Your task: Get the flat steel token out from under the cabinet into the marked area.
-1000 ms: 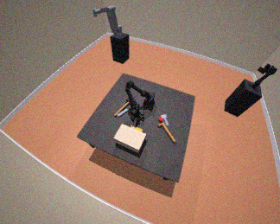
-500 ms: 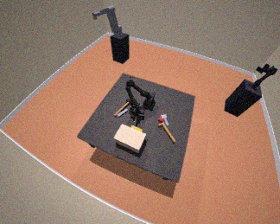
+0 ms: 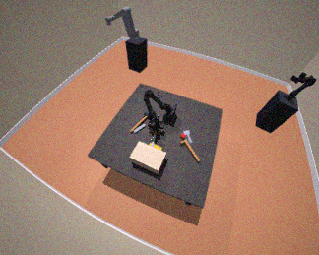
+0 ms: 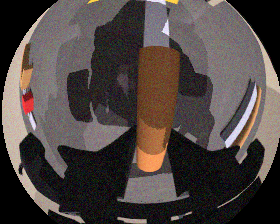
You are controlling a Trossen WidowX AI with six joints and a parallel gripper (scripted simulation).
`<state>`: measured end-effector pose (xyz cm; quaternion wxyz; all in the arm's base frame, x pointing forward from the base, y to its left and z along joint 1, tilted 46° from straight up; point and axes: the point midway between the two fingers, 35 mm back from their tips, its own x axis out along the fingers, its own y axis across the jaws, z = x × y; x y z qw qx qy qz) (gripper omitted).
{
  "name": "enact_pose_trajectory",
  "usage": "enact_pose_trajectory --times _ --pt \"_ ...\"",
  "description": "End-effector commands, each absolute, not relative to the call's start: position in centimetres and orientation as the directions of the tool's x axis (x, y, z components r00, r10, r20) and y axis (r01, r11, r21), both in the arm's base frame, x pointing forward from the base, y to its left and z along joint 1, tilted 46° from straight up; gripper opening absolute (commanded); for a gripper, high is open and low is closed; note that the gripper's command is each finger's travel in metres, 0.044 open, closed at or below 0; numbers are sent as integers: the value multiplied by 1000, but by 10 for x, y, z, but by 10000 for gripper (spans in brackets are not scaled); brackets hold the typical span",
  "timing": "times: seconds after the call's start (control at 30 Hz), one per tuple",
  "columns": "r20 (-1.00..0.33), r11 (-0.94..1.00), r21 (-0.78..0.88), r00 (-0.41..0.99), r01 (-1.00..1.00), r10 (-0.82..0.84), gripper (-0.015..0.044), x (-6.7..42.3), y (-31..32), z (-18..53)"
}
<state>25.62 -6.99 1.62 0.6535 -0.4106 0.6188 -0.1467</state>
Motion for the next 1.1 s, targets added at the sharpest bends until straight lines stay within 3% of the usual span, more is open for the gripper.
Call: enact_pose_trajectory --times 0.0,1.07 --pt "-688 621 -718 191 -314 -700 0 256 -70 16" --pt "-688 686 -722 188 -88 -701 0 254 -69 18"
